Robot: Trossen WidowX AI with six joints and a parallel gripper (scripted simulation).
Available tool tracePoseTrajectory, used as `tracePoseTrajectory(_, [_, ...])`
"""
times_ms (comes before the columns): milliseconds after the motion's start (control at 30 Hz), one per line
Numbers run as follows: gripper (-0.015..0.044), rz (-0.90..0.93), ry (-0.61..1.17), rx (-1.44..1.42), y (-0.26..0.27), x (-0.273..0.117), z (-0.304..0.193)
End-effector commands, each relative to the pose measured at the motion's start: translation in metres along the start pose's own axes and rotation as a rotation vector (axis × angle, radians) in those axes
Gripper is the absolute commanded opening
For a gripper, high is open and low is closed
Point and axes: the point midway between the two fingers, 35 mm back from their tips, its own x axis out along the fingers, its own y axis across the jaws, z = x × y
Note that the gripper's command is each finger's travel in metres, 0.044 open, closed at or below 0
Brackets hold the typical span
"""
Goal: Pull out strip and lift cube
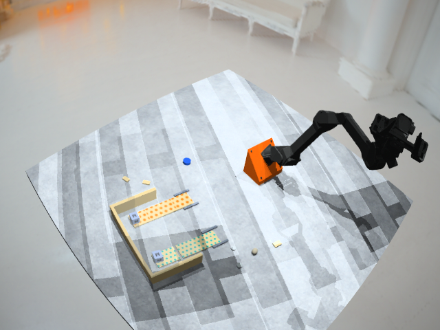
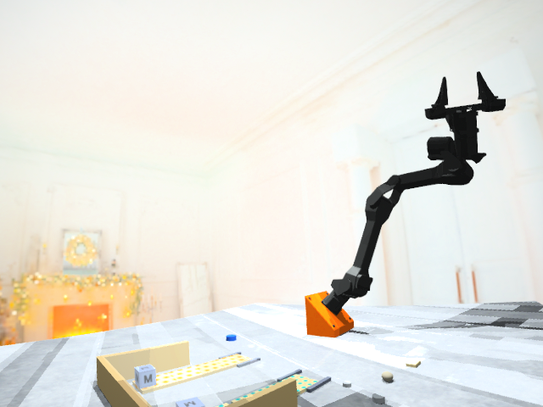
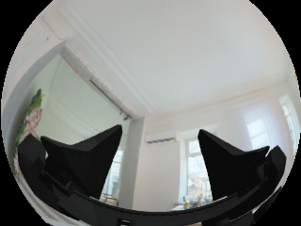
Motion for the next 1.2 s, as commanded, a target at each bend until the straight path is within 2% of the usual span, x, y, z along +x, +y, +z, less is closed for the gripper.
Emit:
tracePoseTrajectory(0, [0.0400,0.007,-0.003,-0.006,0.002,-0.001,-0.001])
tracePoseTrajectory(133, [0.0400,0.143,-0.043,-0.118,0.029,-0.014,-0.025])
tracePoseTrajectory(300, [0.0400,0.344,-0.052,-0.283,0.056,-0.035,-0.078])
tracePoseTrajectory(567, [0.0400,0.605,0.058,-0.496,0.052,-0.061,-0.176])
tracePoseTrajectory(900, [0.0400,0.794,0.392,-0.716,-0.032,-0.090,-0.301])
tracePoseTrajectory(1167, [0.0400,0.774,0.744,-0.789,-0.145,-0.111,-0.360])
